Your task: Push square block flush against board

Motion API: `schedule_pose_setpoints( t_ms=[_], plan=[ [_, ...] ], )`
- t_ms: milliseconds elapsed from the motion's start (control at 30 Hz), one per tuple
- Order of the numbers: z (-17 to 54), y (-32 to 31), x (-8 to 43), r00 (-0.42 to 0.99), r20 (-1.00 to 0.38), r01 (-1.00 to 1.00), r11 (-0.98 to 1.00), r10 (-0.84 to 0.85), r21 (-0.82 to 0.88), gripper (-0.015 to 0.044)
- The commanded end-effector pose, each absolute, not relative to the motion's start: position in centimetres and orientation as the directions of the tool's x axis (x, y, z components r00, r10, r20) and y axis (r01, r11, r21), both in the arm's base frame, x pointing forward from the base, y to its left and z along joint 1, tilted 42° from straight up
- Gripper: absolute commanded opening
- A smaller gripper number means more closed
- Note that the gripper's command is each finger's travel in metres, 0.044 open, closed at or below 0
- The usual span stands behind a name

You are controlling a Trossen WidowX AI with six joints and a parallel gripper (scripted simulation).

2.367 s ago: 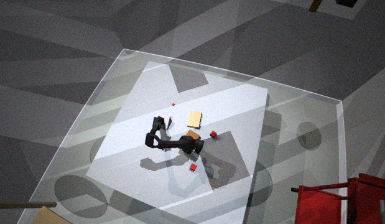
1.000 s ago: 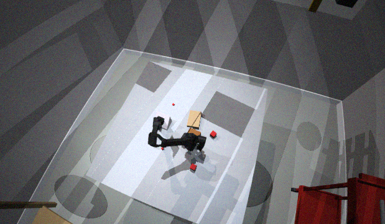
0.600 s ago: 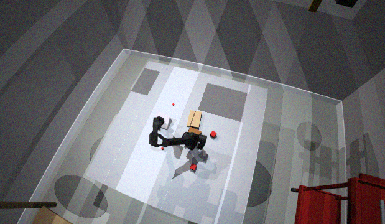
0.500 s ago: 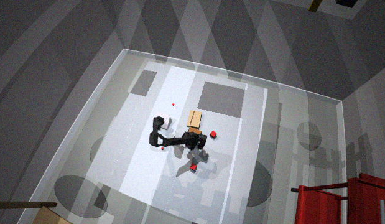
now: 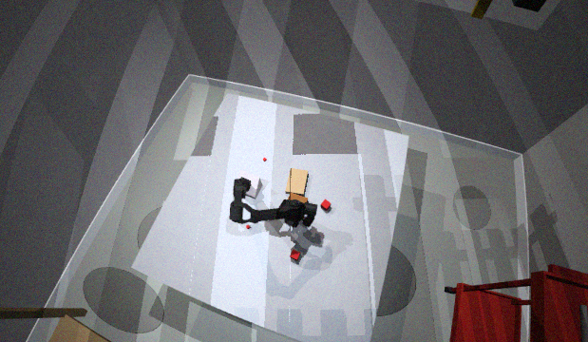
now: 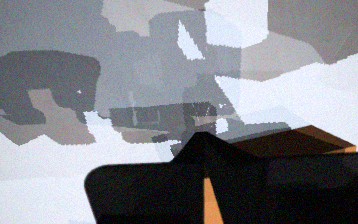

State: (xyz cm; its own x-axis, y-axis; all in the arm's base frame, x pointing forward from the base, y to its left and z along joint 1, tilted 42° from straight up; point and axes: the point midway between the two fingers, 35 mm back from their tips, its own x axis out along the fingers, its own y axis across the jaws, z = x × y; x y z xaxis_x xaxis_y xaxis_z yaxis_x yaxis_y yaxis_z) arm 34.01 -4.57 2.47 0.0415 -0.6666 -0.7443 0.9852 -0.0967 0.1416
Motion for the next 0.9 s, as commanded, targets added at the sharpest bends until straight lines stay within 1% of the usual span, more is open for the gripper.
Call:
schedule_pose_setpoints(
  t_ms=[0, 867],
  plan=[
    [1.8, -4.2, 34.0, 0.033, -0.75, 0.986, -0.101, -0.661, 0.133, 0.0],
    [0.7, -2.9, 34.1, 0.033, -0.751, 0.986, -0.101, -0.66, 0.132, 0.0]
  ],
)
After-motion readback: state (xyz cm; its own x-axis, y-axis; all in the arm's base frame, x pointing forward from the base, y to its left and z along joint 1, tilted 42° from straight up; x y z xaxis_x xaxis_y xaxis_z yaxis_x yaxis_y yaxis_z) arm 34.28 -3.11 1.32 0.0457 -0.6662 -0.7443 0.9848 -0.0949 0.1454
